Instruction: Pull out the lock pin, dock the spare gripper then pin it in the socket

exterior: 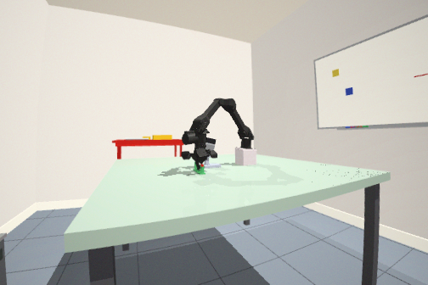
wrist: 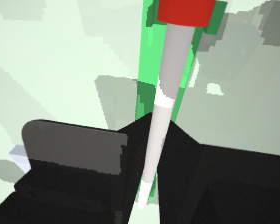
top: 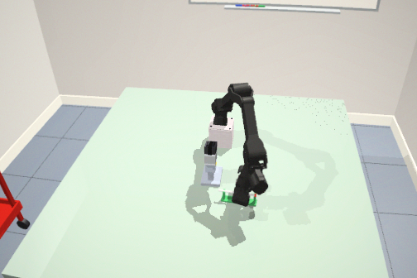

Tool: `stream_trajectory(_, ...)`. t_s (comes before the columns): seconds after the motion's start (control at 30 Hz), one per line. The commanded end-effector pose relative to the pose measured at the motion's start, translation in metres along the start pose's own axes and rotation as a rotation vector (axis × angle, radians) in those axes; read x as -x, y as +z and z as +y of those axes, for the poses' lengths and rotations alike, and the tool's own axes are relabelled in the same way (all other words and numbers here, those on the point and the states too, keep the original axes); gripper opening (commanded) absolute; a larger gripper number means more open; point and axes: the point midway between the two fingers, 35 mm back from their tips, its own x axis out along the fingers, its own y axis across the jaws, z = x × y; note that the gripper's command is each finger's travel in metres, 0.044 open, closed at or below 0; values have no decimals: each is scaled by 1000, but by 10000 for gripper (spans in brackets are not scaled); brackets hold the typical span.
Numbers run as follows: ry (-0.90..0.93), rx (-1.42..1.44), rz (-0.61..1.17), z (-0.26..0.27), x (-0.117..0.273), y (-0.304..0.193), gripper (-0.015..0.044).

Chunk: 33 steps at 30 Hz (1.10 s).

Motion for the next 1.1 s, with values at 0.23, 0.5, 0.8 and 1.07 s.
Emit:
stream_trajectory(0.23, -1, -4, -3, -2, 33, -8, 0)
stream_trajectory(0.5, -1, -4, -2, -1, 65, -17, 0)
stream_trajectory(0.8, 8, -7, 2, 2, 61, -17, 0)
stream_trajectory(1.07, 4, 17, 1, 5, 61, -17, 0)
